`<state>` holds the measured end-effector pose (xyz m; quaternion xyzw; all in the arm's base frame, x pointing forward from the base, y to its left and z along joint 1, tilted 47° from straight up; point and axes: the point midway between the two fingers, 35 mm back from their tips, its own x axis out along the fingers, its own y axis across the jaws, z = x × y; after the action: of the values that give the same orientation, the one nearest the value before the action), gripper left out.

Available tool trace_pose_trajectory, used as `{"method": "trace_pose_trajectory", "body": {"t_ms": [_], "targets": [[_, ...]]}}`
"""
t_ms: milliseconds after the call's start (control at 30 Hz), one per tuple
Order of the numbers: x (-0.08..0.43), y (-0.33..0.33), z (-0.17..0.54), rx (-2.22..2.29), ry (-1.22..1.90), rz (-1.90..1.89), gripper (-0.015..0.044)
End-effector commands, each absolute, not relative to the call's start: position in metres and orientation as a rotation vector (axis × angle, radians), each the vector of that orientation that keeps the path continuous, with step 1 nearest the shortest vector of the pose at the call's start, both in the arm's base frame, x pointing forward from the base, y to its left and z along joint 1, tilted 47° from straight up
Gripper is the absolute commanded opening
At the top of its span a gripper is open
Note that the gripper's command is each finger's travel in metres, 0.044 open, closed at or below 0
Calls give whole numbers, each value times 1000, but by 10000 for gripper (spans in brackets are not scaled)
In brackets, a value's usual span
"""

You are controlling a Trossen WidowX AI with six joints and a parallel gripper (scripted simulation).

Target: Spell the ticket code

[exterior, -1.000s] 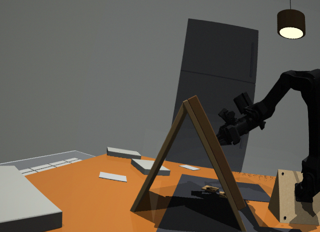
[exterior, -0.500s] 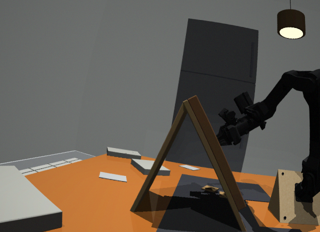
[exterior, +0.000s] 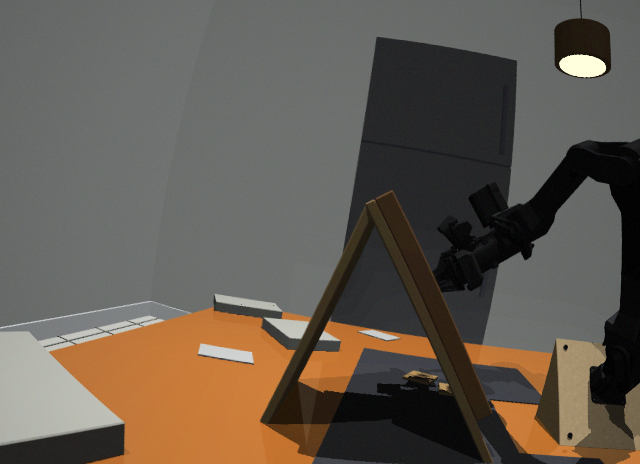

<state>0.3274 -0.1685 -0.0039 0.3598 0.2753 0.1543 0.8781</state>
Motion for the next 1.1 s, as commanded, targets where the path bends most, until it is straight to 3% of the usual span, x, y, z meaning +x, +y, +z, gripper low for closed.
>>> {"method": "trace_pose_trajectory", "body": {"t_ms": [0,1067], "targets": [[327,-167,-2,752,575,318,0],[326,-156,10,753,575,318,0]]}}
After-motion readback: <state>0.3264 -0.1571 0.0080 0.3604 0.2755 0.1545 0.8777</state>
